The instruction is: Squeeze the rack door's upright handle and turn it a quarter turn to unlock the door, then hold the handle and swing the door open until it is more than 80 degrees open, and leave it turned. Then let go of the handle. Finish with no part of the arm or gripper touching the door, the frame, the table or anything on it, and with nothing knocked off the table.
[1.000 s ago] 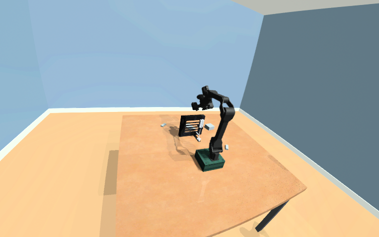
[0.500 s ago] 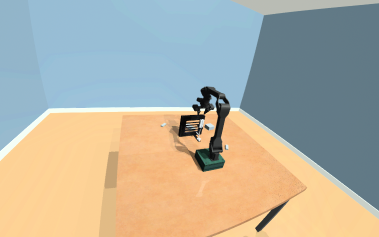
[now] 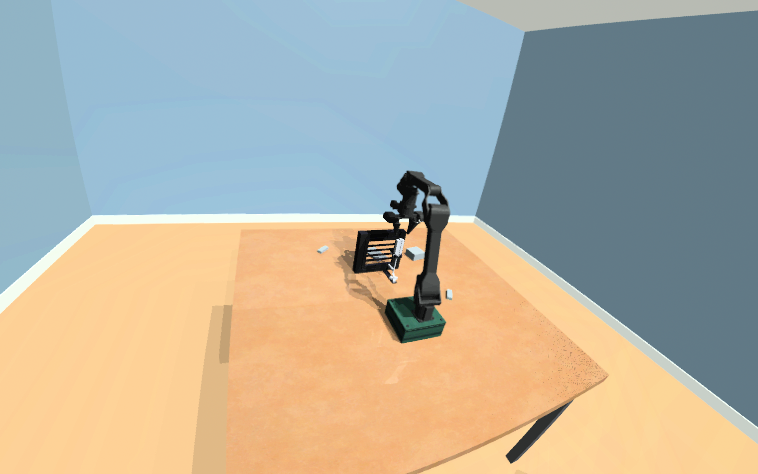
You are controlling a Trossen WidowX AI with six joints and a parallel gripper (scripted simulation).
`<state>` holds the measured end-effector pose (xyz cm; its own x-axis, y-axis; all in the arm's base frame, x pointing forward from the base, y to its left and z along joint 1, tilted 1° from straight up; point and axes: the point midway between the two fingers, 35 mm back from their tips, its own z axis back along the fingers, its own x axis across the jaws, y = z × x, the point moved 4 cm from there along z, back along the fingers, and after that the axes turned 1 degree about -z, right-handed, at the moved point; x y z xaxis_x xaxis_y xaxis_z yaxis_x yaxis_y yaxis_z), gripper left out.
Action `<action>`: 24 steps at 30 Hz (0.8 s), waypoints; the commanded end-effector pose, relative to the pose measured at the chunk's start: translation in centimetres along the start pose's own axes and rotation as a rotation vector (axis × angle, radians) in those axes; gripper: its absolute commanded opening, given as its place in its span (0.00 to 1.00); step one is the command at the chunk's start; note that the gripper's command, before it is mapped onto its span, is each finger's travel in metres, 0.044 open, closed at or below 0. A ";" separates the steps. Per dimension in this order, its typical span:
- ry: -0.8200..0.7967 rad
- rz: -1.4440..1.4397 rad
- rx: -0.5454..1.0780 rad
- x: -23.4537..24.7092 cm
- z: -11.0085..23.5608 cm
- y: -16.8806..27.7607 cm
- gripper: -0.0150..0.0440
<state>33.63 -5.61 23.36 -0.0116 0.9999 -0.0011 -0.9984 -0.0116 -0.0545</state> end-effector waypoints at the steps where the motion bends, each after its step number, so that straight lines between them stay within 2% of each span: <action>1: -0.006 0.003 0.014 -0.1 -0.1 -0.1 0.73; 24: -0.006 0.003 0.014 -0.1 -3.8 -0.3 0.73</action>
<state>34.21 -5.75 20.39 -0.0121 0.9999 0.0004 -0.9988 -0.0121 -0.0482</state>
